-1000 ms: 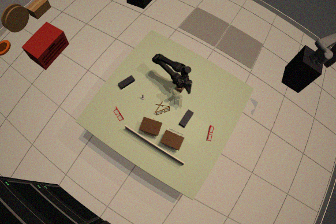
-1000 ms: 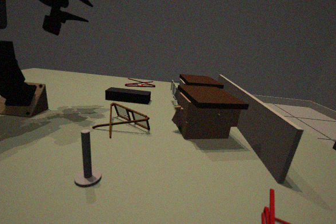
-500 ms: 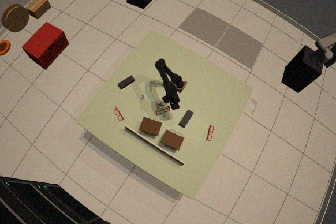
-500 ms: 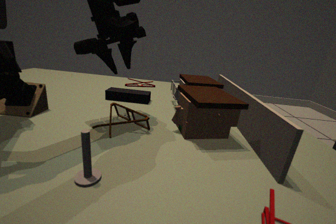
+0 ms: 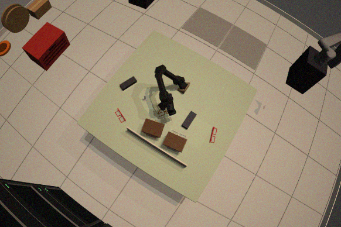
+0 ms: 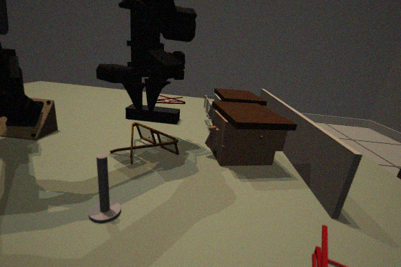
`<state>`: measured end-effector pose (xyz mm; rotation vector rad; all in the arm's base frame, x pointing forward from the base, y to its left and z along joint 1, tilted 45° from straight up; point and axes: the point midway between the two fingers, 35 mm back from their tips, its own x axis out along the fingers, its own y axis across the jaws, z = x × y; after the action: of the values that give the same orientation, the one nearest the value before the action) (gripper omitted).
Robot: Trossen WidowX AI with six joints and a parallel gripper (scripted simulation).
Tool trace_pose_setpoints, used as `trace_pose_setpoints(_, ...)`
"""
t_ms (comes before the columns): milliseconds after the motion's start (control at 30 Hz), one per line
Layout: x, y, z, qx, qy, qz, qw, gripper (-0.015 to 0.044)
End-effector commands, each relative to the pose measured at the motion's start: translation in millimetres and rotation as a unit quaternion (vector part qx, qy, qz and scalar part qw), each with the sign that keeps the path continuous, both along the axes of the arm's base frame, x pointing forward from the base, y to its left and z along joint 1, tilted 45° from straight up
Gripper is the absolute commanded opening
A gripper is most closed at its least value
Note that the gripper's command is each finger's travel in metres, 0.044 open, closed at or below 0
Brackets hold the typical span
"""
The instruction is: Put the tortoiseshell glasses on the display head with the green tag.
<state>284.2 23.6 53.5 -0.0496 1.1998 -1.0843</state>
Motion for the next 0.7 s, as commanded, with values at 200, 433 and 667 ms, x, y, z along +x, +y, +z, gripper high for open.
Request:
trace_pose_setpoints(200, 1.4, -2.4, -1.7, -0.003, 0.004, 0.001, 1.0, 0.012)
trace_pose_setpoints(433, 2.4, -9.1, -10.0, -0.003, 0.004, 0.001, 1.0, 0.012)
trace_pose_setpoints(667, 3.1, -16.6, -18.9, -0.003, 0.004, 0.001, 1.0, 0.012)
